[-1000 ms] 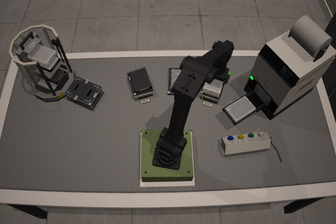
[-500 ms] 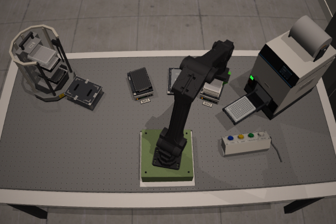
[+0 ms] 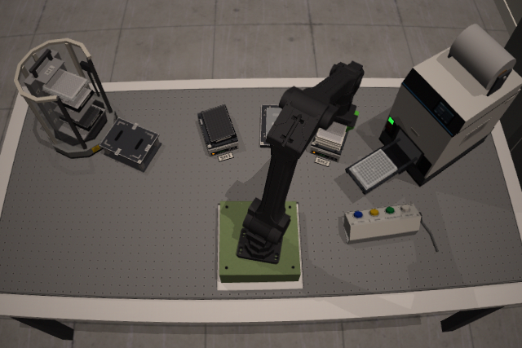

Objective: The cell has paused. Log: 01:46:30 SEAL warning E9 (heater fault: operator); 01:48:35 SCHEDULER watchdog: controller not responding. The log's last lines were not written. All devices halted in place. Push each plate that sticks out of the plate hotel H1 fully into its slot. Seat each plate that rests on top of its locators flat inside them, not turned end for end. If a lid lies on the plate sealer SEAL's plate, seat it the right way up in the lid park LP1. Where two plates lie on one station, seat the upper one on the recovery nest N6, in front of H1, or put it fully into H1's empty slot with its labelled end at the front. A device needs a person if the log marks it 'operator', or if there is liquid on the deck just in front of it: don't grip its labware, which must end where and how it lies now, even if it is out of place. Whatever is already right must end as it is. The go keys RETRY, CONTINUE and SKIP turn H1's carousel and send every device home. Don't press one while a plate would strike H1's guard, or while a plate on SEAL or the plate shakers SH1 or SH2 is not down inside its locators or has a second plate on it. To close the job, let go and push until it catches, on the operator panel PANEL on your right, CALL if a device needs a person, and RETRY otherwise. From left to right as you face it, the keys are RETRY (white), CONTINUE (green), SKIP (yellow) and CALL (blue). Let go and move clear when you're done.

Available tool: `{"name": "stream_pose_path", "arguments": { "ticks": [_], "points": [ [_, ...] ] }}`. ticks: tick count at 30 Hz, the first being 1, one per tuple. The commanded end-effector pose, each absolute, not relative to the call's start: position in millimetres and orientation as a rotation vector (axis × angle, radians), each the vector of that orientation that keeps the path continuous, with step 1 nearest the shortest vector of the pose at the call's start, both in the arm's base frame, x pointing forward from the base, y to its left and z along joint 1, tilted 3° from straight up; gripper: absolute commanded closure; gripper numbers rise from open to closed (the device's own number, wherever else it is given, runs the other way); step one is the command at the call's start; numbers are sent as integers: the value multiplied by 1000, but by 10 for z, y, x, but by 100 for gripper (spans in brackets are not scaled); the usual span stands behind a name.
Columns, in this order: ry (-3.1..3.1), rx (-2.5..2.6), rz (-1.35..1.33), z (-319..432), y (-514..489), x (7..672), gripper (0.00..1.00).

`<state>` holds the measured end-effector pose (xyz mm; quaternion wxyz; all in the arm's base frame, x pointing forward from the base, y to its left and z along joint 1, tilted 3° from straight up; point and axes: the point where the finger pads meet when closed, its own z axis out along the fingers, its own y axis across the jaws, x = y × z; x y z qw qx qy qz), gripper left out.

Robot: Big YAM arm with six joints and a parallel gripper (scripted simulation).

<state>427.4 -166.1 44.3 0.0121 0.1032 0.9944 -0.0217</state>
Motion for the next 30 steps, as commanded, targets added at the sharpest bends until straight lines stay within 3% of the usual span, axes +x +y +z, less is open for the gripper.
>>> {"name": "stream_pose_path", "arguments": {
  "ticks": [1,30],
  "points": [
    [3071,305,-78,577,-1699,4508,20],
    [3068,314,-79,739,-1694,4509,20]
  ]
}}
